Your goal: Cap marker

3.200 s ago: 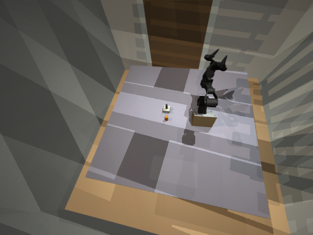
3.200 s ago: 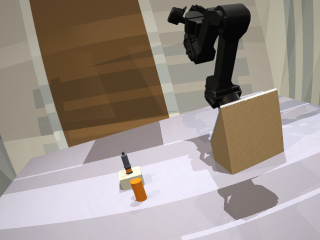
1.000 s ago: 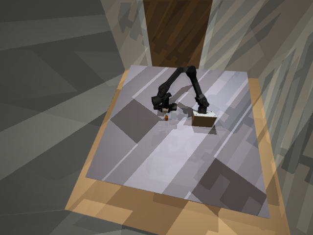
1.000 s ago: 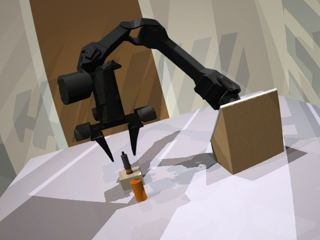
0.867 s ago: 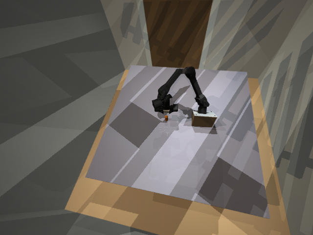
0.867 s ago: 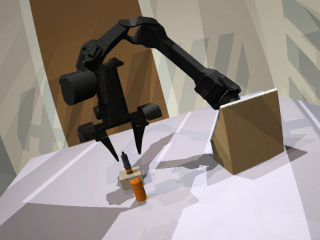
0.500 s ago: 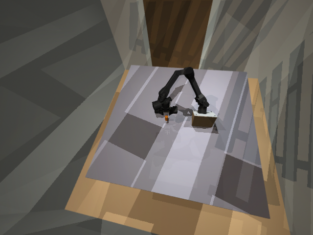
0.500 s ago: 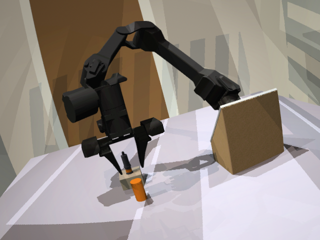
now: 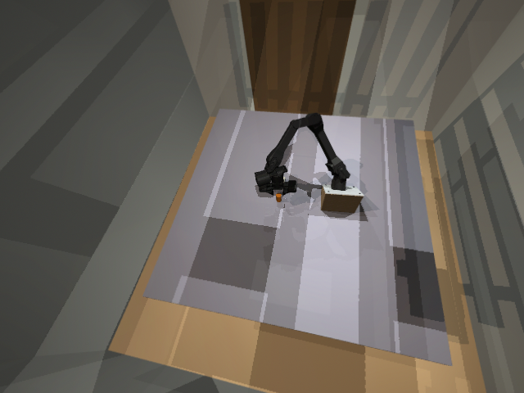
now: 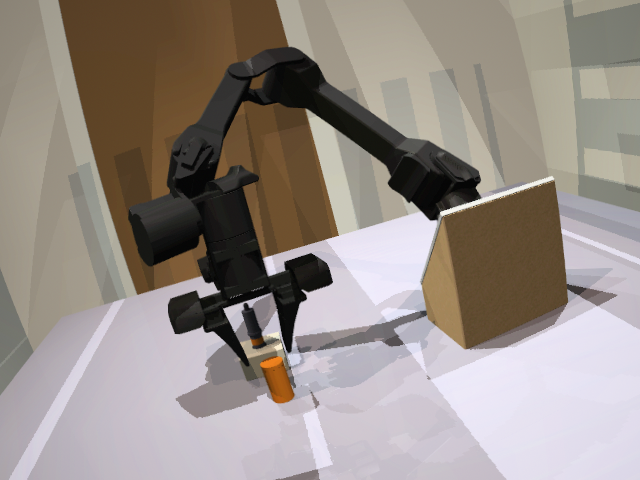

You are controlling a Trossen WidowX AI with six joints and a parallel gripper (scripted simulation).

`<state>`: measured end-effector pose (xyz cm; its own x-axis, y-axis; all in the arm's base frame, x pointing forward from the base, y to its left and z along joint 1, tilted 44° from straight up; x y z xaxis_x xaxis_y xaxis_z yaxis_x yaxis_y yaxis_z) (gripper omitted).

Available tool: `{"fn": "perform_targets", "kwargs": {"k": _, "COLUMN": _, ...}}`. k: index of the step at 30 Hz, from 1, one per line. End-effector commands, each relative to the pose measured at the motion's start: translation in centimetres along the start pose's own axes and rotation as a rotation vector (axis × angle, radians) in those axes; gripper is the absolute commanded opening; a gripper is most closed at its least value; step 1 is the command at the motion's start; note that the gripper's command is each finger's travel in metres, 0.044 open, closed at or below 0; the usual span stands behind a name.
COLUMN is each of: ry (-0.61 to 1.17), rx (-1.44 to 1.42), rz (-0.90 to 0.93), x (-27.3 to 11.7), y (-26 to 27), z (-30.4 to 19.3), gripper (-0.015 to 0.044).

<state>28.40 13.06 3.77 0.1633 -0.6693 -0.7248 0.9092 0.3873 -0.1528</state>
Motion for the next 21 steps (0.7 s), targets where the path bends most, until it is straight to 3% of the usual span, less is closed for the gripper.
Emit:
{"fn": "perform_targets", "kwargs": {"k": 1, "ry": -0.005, "rx": -0.006, "rz": -0.007, "x": 0.9, "y": -0.1, "z": 0.0, "gripper": 0.0242}}
{"fn": "perform_targets", "kwargs": {"k": 21, "ry": -0.007, "rx": -0.006, "rz": -0.008, "x": 4.1, "y": -0.2, "z": 0.0, "gripper": 0.0242}}
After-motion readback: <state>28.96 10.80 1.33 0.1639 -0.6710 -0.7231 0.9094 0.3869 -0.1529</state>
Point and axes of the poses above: the point midway between the two fingers, 35 mm back from their tips, its own x axis out along the fingers, its own y axis across the jaws, z = x × y, the point moved 9 cm from there along -x, back along the fingers, and after that the axes turned 11 degrees about -x, right-handed, at the moved point
